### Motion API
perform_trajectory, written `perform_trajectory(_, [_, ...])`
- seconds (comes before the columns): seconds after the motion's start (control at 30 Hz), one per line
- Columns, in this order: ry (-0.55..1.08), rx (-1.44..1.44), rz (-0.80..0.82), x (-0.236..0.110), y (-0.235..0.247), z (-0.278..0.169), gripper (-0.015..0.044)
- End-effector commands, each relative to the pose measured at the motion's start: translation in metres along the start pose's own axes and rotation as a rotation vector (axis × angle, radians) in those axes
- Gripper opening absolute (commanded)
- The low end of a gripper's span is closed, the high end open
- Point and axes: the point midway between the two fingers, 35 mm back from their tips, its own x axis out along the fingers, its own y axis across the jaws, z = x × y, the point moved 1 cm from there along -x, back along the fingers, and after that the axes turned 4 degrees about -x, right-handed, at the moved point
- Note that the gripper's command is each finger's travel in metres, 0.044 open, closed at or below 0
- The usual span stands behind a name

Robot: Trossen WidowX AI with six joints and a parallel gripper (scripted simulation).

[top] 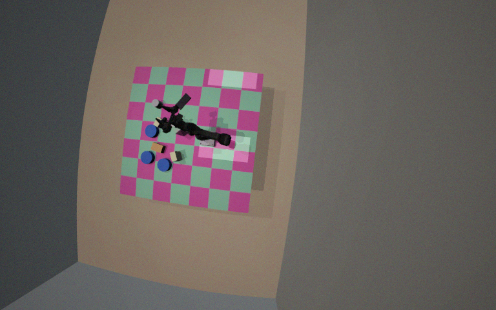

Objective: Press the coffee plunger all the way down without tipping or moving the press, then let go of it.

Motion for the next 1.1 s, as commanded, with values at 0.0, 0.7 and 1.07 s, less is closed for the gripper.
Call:
perform_trajectory(0.0, [0.55, -0.202, -0.097, 0.028, -0.009, -0.064, 0.044])
perform_trajectory(0.7, [1.311, -0.429, -0.116, -0.028, -0.023, -0.102, 0.044])
perform_trajectory(1.07, [1.365, -0.436, -0.12, -0.073, -0.039, -0.131, 0.044])
